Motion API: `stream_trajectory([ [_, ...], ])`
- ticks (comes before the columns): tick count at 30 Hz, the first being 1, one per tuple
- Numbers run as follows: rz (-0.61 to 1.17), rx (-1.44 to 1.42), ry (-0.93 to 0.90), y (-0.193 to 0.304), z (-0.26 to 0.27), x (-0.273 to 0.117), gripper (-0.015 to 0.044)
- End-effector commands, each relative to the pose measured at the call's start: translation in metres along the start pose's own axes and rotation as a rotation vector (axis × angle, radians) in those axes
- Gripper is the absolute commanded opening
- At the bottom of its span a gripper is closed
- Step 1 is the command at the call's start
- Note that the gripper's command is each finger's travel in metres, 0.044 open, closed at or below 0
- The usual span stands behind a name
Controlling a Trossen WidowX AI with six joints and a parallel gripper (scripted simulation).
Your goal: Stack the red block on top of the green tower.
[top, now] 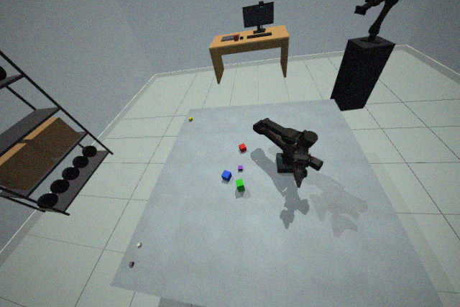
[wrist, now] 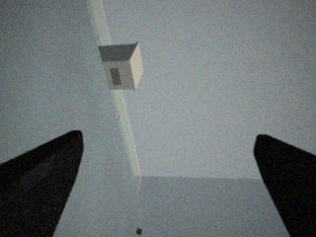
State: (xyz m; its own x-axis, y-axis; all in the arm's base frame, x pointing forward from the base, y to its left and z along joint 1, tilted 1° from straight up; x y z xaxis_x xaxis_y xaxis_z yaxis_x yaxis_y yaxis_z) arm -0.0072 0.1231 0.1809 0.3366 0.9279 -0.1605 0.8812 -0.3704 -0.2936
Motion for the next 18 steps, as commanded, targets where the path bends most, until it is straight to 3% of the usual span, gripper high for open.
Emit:
stream_trajectory([
  [1, 0.003, 0.0, 0.0, 0.0, 0.0, 0.0, 0.0426],
  [18, 0.327, 0.001, -0.074, 0.024, -0.033, 0.019, 0.044],
])
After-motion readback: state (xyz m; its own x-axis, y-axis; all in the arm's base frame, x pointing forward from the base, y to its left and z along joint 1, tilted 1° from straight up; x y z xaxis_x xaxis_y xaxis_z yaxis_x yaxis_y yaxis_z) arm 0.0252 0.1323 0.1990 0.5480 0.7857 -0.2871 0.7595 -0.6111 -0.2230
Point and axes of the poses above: the point midway between the two fingers, 35 mm back from their tips, its own x axis out along the fingers, its own z axis across the jaws, y = z × x, the point moved 7 cm from there along -x, back along the fingers, and after that the axes turned 11 degrees about x, right-handed, at the moved point
